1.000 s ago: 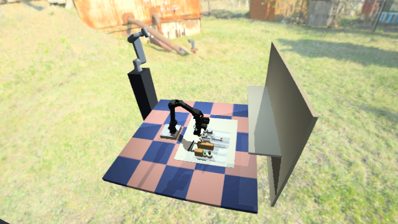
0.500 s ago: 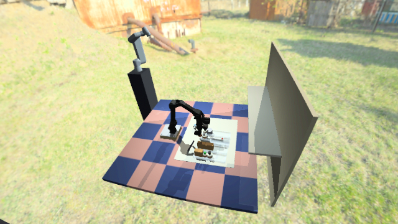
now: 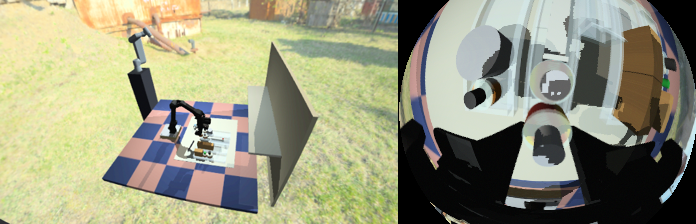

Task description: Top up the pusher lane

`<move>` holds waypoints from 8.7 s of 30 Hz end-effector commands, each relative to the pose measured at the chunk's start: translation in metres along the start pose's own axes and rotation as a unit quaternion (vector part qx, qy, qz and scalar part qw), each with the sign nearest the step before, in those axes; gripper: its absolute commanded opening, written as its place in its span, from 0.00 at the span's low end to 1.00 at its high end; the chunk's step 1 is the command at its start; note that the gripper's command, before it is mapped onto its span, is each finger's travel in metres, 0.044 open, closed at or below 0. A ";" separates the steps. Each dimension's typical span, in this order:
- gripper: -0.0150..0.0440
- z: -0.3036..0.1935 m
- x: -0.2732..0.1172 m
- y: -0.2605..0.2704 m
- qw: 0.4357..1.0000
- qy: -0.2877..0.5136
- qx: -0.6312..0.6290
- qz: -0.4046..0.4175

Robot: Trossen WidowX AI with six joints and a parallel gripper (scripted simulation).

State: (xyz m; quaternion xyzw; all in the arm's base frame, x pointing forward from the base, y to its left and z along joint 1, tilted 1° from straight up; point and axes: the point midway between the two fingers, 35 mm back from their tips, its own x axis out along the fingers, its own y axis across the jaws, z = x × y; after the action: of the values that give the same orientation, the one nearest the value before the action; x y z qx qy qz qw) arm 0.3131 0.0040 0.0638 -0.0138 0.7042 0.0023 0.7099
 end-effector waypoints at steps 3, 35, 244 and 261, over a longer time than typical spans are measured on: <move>0.25 0.010 -0.003 0.000 1.000 -0.012 0.003 -0.001; 0.25 0.025 -0.006 -0.001 1.000 -0.013 0.003 -0.001; 0.34 0.020 0.022 0.000 1.000 -0.013 0.003 -0.001; 0.77 0.020 0.007 0.000 1.000 -0.013 0.003 -0.001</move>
State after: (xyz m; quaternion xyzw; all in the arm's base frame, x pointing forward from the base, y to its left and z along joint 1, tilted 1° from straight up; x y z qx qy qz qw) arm 0.3312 0.0043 0.0456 -0.0140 0.6992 0.0018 0.7148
